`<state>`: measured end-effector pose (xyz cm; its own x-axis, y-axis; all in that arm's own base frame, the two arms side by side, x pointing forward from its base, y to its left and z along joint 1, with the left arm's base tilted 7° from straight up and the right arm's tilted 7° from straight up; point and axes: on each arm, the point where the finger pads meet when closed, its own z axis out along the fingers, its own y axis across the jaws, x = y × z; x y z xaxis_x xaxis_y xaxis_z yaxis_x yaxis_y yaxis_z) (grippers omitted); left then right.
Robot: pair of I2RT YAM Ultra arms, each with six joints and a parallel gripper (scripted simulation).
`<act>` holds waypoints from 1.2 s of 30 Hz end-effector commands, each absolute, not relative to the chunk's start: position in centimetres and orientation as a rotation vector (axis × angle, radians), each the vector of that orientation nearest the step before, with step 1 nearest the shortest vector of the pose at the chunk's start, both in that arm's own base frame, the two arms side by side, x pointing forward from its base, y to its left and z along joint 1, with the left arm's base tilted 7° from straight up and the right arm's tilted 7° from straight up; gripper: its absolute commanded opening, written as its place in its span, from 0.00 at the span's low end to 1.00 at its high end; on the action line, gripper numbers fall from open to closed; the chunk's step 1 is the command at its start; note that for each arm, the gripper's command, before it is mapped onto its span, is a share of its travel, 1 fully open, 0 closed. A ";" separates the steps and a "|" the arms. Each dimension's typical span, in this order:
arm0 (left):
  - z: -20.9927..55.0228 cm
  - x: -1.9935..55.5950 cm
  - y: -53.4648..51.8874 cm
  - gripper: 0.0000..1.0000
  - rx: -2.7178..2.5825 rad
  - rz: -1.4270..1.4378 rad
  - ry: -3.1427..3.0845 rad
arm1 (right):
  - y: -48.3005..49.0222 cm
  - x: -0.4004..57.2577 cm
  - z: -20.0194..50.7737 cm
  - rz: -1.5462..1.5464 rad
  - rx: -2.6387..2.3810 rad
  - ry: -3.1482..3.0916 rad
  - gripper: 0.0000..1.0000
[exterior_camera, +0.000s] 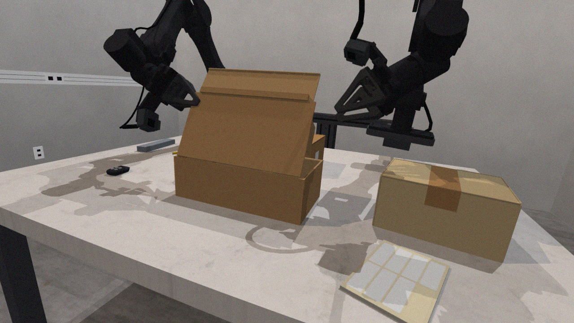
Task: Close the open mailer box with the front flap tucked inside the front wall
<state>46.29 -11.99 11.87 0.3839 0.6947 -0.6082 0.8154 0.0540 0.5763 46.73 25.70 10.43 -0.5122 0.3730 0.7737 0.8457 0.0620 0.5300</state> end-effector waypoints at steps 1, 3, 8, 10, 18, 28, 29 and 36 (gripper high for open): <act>16.6 43.9 -12.6 0.38 1.697 -0.291 1.250 | 26.1 46.8 10.6 -1.454 -1.185 -1.917 0.01; 14.2 43.3 -12.9 0.38 1.693 -0.418 1.296 | 26.1 46.8 10.6 -1.454 -1.185 -1.917 0.01; 14.6 45.1 -12.0 0.38 1.693 -0.308 1.298 | 26.1 46.8 10.6 -1.454 -1.185 -1.917 0.01; 14.6 45.1 -12.0 0.38 1.693 -0.308 1.298 | 26.1 46.8 10.6 -1.454 -1.185 -1.917 0.01; 14.5 44.7 -12.5 0.38 1.706 -0.325 1.293 | 26.1 46.8 10.6 -1.454 -1.185 -1.917 0.01; 14.0 44.7 -13.4 0.38 1.704 -0.314 1.286 | 26.1 46.8 10.6 -1.454 -1.185 -1.917 0.01; 12.7 44.5 -13.5 0.38 1.705 -0.345 1.309 | 26.1 46.8 10.6 -1.454 -1.185 -1.917 0.01; 12.7 45.2 -14.2 0.38 1.705 -0.322 1.299 | 26.1 46.8 10.6 -1.454 -1.185 -1.917 0.01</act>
